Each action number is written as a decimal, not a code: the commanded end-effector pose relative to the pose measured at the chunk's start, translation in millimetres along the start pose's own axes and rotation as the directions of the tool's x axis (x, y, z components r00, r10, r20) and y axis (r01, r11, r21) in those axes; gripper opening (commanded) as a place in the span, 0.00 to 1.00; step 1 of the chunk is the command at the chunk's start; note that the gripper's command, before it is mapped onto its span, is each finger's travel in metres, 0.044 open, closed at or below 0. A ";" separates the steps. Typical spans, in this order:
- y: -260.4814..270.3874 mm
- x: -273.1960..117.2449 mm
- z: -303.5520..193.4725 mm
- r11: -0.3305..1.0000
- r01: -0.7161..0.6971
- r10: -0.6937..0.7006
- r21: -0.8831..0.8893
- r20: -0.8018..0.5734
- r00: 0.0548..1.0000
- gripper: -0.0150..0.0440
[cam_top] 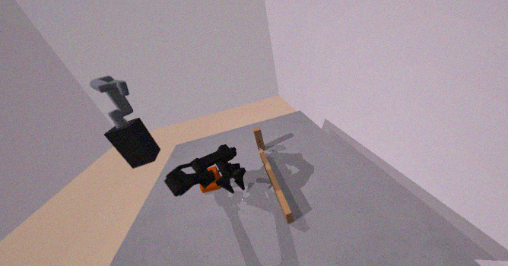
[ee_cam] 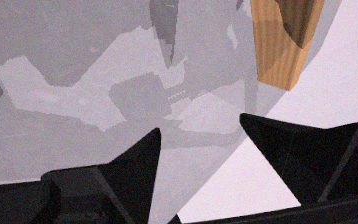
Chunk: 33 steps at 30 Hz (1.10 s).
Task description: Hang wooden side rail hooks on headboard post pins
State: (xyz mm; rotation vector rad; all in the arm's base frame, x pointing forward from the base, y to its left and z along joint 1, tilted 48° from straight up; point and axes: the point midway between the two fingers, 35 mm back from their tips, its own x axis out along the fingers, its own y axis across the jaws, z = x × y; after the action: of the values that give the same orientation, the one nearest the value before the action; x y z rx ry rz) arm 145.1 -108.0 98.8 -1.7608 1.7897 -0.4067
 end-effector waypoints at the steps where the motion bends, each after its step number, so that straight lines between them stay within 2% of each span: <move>1: -1.3 -1.1 0.3 1.000 0.001 -0.001 0.001 0.006 1.000 0.98; 5: -19.3 -18.1 2.8 1.000 0.016 -0.017 0.014 0.089 0.996 1.00; 12: -63.3 -77.5 -10.3 0.996 0.079 -0.084 0.029 0.384 0.920 1.00; 17: -81.7 -117.4 -38.6 0.987 0.159 -0.144 0.030 0.605 0.783 1.00; 22: -88.6 -144.8 -76.8 0.963 0.266 -0.197 0.046 0.792 0.577 1.00; 24: -88.9 -147.3 -82.5 0.958 0.282 -0.204 0.051 0.814 0.544 1.00; 25: -89.4 -142.4 -67.7 0.969 0.241 -0.193 0.049 0.760 0.621 1.00; 28: -89.0 -146.8 -54.6 0.976 0.211 -0.175 0.051 0.761 0.624 1.00; 33: -86.8 -159.0 -4.9 0.992 0.108 -0.119 0.066 0.773 0.623 1.00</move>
State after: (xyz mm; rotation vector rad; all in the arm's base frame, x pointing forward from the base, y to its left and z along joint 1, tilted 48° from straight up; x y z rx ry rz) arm 190.0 29.9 207.6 -1.7133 1.0026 0.2898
